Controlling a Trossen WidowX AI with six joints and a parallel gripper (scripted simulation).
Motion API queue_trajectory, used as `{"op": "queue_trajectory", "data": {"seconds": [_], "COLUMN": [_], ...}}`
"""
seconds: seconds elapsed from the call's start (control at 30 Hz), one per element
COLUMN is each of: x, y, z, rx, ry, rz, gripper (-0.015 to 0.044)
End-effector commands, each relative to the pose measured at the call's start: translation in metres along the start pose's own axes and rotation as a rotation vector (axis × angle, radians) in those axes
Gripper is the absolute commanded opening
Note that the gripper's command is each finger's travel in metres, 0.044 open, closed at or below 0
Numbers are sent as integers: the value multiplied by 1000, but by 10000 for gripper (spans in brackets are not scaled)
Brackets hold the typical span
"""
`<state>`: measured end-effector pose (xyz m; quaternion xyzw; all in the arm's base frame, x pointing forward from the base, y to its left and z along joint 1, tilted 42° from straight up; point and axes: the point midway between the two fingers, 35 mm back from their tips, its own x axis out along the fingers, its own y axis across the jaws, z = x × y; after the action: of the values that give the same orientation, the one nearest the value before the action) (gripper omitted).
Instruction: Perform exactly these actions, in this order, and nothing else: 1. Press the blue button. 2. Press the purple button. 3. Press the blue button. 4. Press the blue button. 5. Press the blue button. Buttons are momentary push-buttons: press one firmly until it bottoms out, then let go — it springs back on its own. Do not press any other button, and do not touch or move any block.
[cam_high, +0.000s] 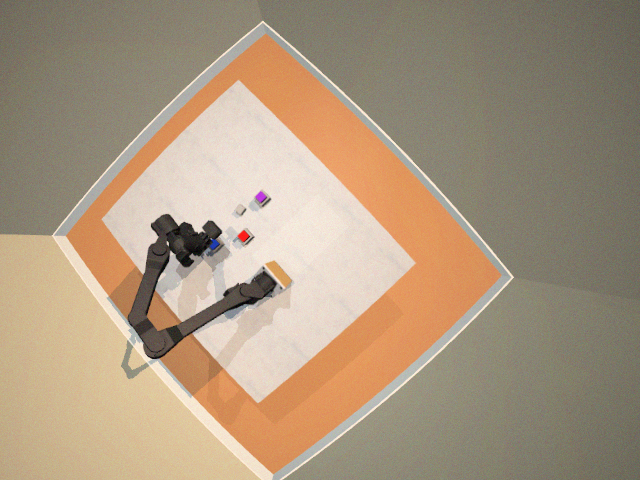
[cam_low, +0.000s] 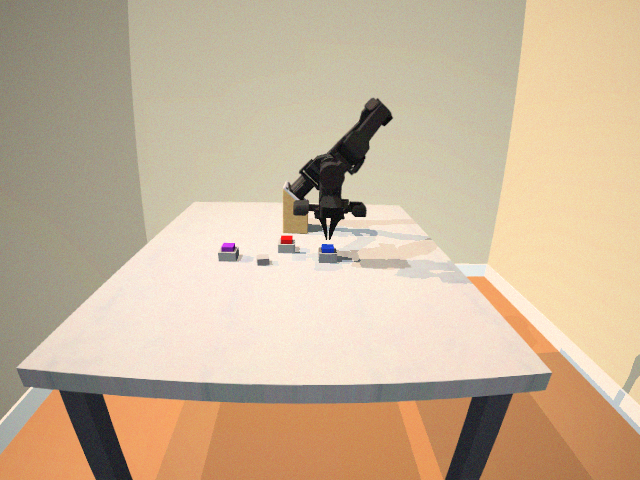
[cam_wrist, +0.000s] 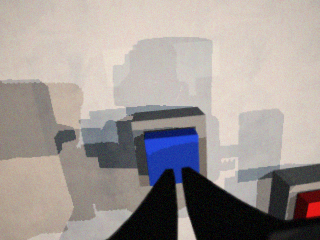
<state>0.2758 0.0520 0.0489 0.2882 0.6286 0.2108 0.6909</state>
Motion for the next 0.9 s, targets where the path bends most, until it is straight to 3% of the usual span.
{"op": "queue_trajectory", "data": {"seconds": [0.0,0.87], "x": [8,27], "y": [0,1], "z": [-1,-2], "rx": [7,7], "ry": [5,5], "rz": [7,9], "gripper": [20,20]}}
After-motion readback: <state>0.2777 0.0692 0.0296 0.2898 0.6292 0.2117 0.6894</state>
